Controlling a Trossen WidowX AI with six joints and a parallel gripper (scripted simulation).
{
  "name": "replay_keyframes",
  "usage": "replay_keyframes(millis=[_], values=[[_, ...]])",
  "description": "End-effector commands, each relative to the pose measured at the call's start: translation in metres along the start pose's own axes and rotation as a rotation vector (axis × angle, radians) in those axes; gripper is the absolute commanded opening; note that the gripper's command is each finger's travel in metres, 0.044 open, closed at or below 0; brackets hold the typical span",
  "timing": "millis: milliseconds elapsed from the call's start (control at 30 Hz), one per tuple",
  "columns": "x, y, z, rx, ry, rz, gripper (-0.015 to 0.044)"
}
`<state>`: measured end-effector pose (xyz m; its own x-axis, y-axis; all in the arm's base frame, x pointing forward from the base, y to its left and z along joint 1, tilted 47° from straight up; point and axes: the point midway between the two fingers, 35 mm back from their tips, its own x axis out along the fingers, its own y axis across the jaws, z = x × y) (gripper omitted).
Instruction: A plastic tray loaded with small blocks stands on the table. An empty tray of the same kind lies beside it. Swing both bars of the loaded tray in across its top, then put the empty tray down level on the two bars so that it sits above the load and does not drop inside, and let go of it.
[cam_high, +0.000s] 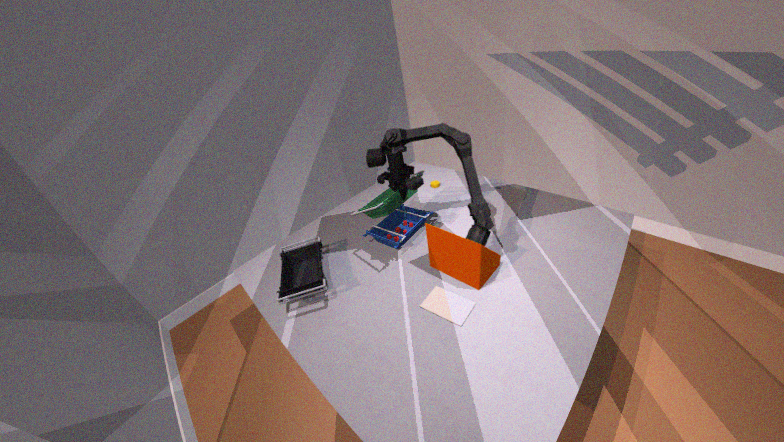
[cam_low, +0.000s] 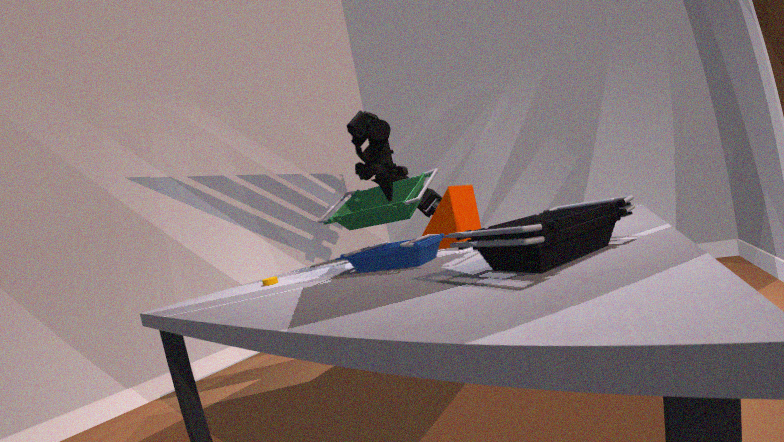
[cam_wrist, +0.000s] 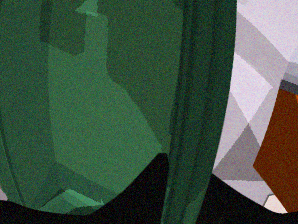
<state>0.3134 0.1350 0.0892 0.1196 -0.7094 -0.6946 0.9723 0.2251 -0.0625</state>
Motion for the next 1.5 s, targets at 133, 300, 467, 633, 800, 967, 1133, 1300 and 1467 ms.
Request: replay_keyframes(millis=[133, 300, 467, 633, 800, 967, 1133, 1300, 1467], values=[[-0.004, 0.001, -0.001, -0.004, 0.001, 0.013, 0.0000], [-0.004, 0.001, -0.001, -0.004, 0.001, 0.013, 0.0000], [-0.004, 0.001, -0.002, -0.004, 0.001, 0.013, 0.0000], [-0.004, 0.001, -0.002, -0.004, 0.001, 0.013, 0.0000], [-0.004, 0.001, -0.002, -0.004, 0.001, 0.013, 0.0000], [-0.002, 0.001, -0.002, -0.004, 0.001, 0.013, 0.0000], [0.005, 0.002, -0.002, -0.004, 0.002, 0.013, 0.0000], [0.013, 0.003, -0.002, -0.003, 0.002, 0.013, 0.0000], [0.021, 0.003, -0.002, -0.003, 0.002, 0.014, 0.0000]])
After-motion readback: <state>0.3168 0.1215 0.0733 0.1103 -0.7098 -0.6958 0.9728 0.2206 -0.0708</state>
